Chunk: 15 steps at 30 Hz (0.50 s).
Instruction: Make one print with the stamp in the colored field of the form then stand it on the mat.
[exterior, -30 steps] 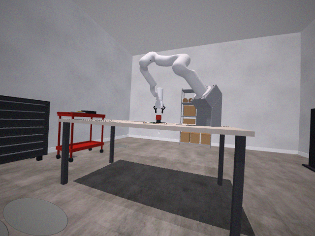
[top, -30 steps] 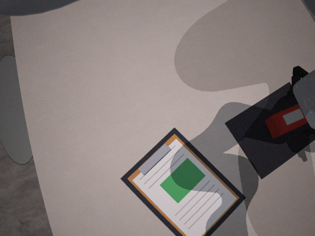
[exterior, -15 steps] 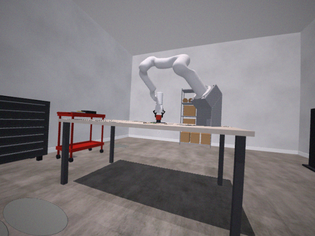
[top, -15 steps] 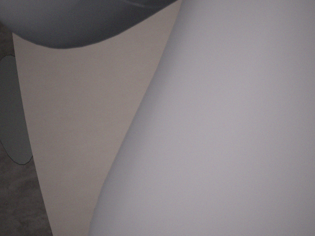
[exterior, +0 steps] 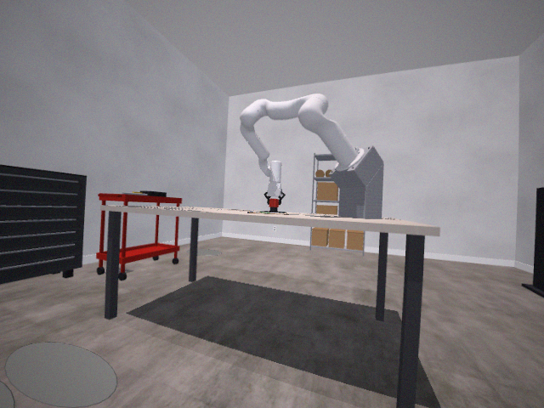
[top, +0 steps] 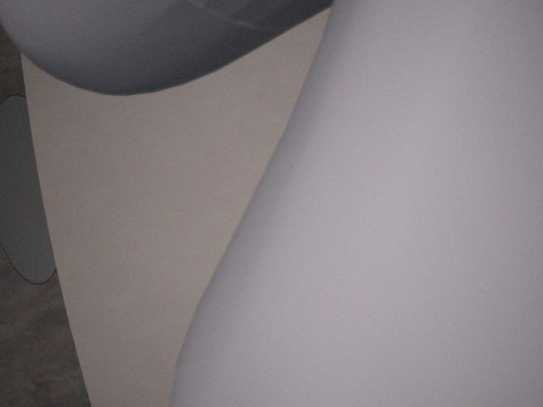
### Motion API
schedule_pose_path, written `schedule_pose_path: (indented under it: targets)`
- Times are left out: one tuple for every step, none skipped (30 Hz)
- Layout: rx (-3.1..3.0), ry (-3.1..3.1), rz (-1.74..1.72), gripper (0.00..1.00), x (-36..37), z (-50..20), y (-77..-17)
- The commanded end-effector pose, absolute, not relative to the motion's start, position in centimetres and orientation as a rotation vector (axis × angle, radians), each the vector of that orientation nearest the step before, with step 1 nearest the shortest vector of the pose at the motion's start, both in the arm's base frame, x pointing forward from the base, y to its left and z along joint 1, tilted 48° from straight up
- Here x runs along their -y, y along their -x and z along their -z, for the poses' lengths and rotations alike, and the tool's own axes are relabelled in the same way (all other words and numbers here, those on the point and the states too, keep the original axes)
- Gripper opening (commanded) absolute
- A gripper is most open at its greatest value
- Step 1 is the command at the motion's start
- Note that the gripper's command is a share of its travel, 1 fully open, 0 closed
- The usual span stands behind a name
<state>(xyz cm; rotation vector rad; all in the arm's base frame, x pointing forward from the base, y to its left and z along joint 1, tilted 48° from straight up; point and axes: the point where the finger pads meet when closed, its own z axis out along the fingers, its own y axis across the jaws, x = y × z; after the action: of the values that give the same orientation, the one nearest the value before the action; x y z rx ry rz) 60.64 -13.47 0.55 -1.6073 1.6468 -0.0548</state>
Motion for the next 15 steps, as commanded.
schedule_pose_path:
  targets:
    - [-1.647,1.607,0.056,0.93,13.53,-0.58,-60.67]
    - [-1.647,1.607,0.056,0.32,13.53,-0.58,-60.67]
    - [-1.647,1.607,0.056,0.32,13.53,-0.58,-60.67]
    - [-1.647,1.607,0.056,0.32,13.53,-0.58,-60.67]
    - [-1.647,1.607,0.056,0.32,13.53,-0.58,-60.67]
    - [-1.647,1.607,0.056,0.32,13.53,-0.58,-60.67]
    - [-1.647,1.607,0.056,0.32,13.53,-0.58,-60.67]
    - [-1.647,1.607,0.056,0.32,13.53,-0.58,-60.67]
    - [-1.647,1.607,0.056,0.32,13.53,-0.58,-60.67]
    - [-1.647,1.607,0.056,0.32,13.53,-0.58,-60.67]
    - [-1.647,1.607,0.056,0.32,13.53,-0.58,-60.67]
    - [-1.647,1.607,0.056,0.32,13.53,-0.58,-60.67]
    - [-1.647,1.607,0.056,0.32,13.53,-0.58,-60.67]
    - [-1.647,1.607,0.056,0.32,13.53,-0.58,-60.67]
    - [-1.647,1.607,0.056,0.32,13.53,-0.58,-60.67]
